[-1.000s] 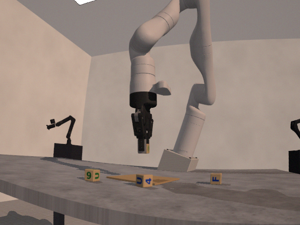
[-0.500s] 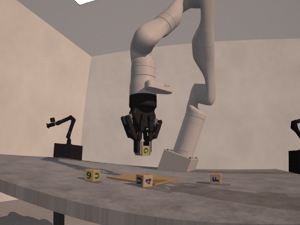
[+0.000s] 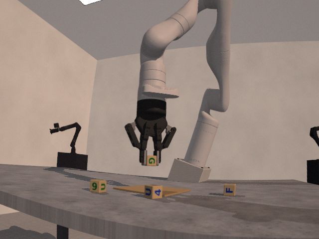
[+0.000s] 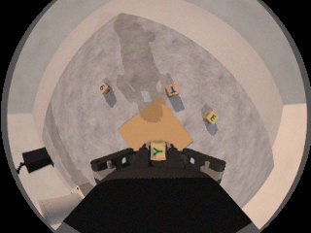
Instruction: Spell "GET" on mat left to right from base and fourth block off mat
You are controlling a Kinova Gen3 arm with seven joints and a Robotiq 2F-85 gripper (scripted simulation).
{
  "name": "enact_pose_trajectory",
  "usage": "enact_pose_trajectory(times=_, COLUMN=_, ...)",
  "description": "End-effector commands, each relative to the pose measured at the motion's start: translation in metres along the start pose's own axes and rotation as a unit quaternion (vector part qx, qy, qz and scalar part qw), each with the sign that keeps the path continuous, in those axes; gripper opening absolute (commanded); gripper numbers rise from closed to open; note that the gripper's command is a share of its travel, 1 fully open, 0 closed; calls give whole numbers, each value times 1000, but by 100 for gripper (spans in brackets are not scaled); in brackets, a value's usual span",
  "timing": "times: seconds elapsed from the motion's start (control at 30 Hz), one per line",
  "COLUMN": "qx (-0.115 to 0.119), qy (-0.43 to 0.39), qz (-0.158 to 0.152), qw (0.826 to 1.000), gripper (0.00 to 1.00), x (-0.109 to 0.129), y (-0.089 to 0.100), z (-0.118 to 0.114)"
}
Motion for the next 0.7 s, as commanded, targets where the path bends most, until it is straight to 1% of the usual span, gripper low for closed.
enact_pose_trajectory(times=0.0, qx=-2, qy=-20, qz=-1, qw=1000, gripper=21, x=2, y=0, z=0)
enact_pose_trajectory(times=0.33, qx=-10, qy=-102, qz=0, qw=995, gripper=21, x=4, y=0, z=3)
enact_pose_trajectory(times=0.67, qx=-13, qy=-133, qz=1, qw=991, gripper=21, x=4, y=0, z=4)
Point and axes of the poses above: the point where the finger pads meet when closed, its own y axis back along the fingers, its own z axis across the jaws, x = y × z, the point moved 9 cm from there along y, back along the fingers, and after that the axes turned 12 degrees about y, right-handed, at the moved point
